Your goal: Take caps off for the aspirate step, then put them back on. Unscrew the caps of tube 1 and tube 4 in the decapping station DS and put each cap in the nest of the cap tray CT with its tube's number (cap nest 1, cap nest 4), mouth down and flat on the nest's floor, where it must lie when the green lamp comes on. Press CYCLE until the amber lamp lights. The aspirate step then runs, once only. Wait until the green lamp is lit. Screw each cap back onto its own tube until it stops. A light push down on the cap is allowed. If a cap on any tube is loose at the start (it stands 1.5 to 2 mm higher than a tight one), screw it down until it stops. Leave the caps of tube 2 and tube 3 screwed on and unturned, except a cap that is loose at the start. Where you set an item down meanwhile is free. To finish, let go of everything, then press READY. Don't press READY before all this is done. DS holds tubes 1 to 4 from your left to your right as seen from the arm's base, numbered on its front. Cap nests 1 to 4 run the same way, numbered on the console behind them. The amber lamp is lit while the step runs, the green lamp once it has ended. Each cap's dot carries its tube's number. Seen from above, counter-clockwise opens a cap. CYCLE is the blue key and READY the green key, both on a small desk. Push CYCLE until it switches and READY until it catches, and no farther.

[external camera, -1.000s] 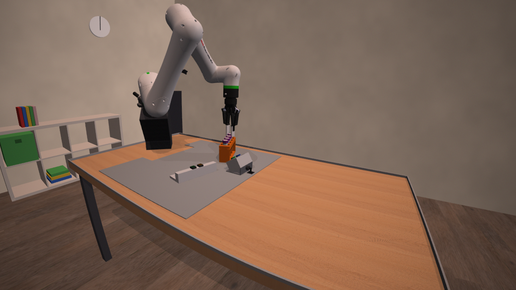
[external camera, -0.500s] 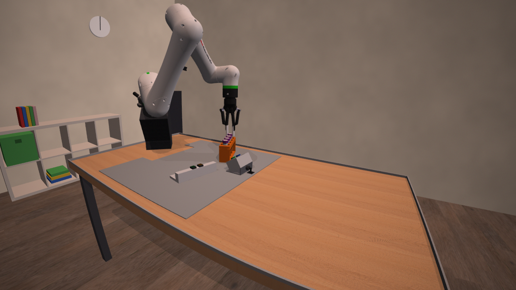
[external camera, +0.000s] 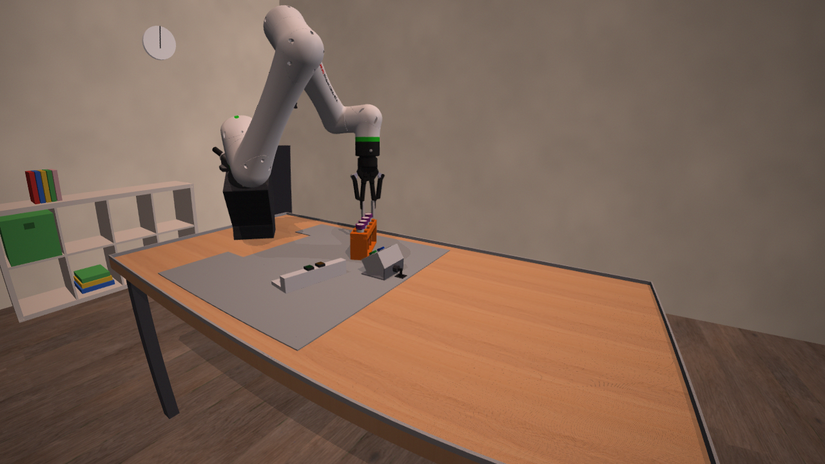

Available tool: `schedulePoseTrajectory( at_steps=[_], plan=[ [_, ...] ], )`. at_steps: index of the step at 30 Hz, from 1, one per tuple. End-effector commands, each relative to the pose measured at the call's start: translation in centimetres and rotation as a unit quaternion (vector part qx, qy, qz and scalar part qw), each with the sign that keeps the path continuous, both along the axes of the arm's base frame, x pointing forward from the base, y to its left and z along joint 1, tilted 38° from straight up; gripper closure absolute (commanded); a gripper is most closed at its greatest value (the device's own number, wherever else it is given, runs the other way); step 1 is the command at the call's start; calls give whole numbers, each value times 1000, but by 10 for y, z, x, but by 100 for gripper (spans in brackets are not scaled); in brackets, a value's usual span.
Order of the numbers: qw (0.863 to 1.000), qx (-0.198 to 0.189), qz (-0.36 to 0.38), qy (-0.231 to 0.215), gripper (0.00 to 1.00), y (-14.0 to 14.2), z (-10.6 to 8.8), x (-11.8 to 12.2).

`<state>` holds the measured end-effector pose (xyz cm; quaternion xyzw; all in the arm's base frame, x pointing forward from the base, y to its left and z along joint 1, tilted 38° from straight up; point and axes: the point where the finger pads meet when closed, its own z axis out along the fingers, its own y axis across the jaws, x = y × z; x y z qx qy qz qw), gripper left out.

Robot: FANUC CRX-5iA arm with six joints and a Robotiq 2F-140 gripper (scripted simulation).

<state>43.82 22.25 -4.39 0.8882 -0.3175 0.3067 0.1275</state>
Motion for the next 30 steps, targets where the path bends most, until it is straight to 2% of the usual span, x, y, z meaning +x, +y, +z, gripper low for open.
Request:
schedulePoseTrajectory(
  at_steps=[1,4,5,17,20,23,26,28,30],
  plan=[
    [999,-19,25,29,100,1,0,0],
    [999,-19,25,29,100,1,0,0],
    [999,-19,25,29,65,1,0,0],
    [999,-19,25,29,65,1,0,0],
    [996,38,-73,-25,65,1,0,0],
    [992,57,-105,-42,65,1,0,0],
    [979,92,-167,-76,65,1,0,0],
    [979,92,-167,-76,65,1,0,0],
    [958,129,-231,-110,65,1,0,0]
  ],
)
